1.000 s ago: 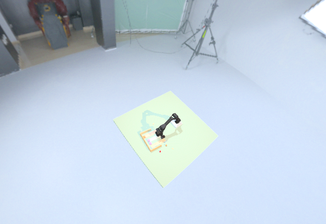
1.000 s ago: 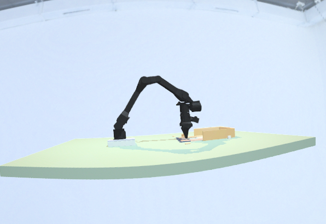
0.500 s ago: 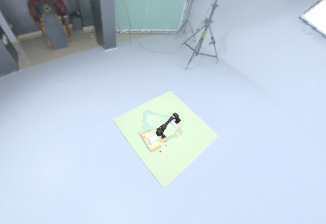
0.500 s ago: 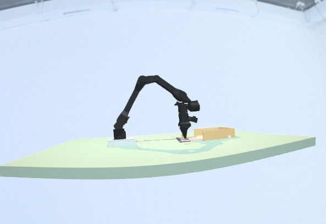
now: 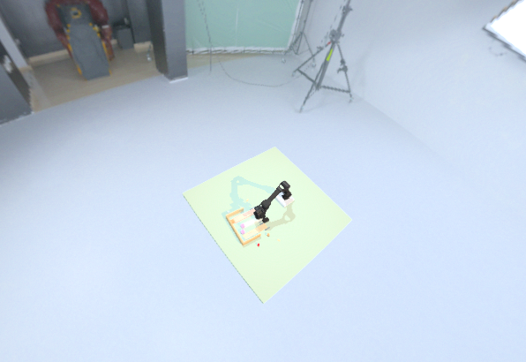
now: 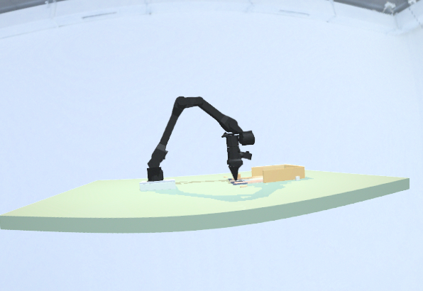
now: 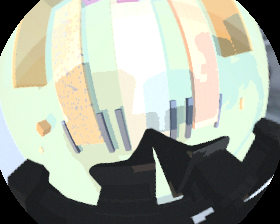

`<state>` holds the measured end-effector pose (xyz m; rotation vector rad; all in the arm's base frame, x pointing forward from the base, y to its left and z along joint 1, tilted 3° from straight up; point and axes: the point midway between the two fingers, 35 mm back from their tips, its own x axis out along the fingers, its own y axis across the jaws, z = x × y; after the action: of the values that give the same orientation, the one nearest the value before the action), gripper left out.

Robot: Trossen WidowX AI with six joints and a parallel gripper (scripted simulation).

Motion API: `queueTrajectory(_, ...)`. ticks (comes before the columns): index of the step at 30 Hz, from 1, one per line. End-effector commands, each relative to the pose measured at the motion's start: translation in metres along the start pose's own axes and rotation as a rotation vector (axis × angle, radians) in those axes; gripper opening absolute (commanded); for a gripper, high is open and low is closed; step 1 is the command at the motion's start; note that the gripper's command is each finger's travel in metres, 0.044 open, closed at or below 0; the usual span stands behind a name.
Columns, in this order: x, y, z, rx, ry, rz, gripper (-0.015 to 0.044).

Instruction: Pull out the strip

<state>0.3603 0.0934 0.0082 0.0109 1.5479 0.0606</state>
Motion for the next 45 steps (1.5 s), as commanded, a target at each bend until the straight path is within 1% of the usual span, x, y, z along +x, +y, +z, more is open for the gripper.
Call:
queueTrajectory(1,0.006,-0.002,-0.012,0.005,0.025,-0.007,0.0)
queueTrajectory(45,0.006,-0.003,-0.079,0.005,0.03,-0.007,0.0)
